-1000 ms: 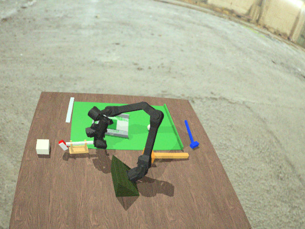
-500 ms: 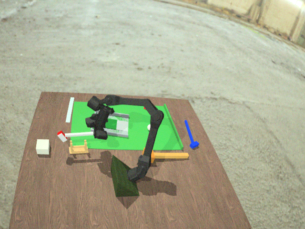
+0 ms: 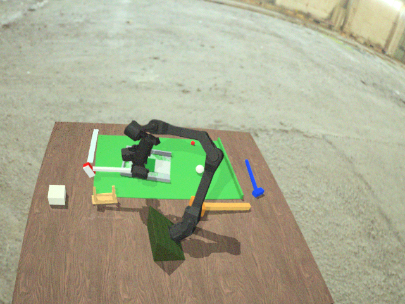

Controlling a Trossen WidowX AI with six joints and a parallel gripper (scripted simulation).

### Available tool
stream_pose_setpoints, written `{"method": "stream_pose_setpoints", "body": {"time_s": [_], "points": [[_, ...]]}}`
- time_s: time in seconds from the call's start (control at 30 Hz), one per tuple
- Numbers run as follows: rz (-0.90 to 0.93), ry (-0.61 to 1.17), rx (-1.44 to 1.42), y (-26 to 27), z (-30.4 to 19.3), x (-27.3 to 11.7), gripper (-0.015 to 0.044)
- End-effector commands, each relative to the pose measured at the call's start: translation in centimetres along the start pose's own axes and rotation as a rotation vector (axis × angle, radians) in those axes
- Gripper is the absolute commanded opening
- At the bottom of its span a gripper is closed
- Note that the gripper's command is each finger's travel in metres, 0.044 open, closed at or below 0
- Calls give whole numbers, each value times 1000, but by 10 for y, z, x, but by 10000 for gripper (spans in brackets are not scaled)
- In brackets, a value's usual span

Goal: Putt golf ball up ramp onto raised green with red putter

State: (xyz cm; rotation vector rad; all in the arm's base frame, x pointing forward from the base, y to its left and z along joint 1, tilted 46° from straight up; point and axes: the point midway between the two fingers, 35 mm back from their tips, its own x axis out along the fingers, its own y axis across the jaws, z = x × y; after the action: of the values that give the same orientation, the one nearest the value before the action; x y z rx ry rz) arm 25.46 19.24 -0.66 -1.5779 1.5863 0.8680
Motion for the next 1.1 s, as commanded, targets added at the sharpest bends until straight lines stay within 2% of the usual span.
{"method": "stream_pose_setpoints", "body": {"time_s": [0.0,0.53,1.07], "points": [[-35,-15,139,-15,-26,-17,0],[-127,-22,633,-44,-136,-56,0],[-230,-14,1137,-33,-251,-84,0]]}}
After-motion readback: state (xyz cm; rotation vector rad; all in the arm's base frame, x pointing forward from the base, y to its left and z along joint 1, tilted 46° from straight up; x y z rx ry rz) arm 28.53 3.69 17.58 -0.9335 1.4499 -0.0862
